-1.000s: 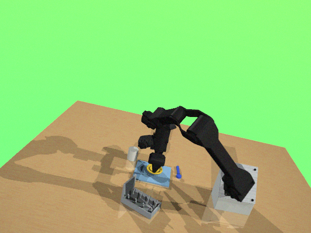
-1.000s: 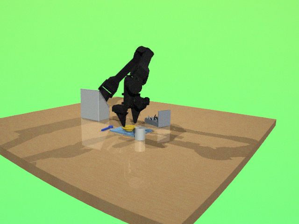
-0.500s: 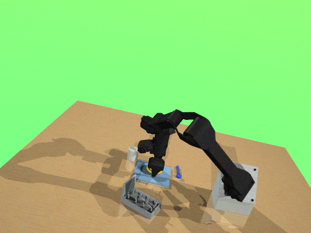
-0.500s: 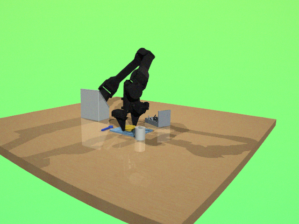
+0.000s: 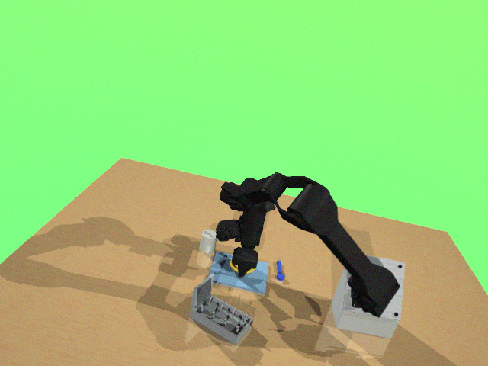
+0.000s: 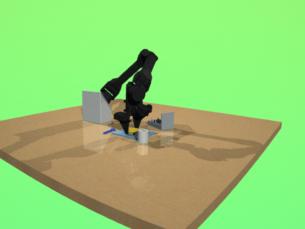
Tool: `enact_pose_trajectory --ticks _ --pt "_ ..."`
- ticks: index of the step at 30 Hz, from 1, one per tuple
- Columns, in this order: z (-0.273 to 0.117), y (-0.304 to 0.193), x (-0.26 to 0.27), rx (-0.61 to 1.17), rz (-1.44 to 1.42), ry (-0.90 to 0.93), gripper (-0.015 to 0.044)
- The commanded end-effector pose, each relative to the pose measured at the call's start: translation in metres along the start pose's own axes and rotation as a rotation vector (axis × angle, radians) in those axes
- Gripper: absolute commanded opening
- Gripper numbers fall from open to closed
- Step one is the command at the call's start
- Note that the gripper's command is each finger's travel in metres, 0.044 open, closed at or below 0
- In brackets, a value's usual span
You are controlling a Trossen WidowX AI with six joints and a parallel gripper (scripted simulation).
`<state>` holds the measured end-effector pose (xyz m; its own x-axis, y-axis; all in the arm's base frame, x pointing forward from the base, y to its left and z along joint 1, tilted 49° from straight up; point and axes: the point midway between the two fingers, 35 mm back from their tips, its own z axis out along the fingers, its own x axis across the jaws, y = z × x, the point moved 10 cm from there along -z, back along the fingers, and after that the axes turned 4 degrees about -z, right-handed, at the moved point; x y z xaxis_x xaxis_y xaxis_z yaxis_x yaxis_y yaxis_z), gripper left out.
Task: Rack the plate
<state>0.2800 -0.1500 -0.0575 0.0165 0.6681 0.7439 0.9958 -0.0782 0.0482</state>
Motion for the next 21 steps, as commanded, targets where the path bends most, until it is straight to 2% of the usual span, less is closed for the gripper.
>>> enact_pose_trajectory --ticks 1,4,12,13,21 --pt "0.0 0.0 0.0 -0.002 0.006 0.001 0.0303" --pt "-0.003 0.001 -0.001 -0.002 0.006 0.0 0.0224" --pt "-0.042 0.009 -0.005 -0.003 0.008 -0.009 0.0014" --pt "-0.046 0.009 -0.006 -0.003 0.008 -0.009 0.0" --pt "-0.085 0.013 -0.008 -0.002 0.009 -0.013 0.0"
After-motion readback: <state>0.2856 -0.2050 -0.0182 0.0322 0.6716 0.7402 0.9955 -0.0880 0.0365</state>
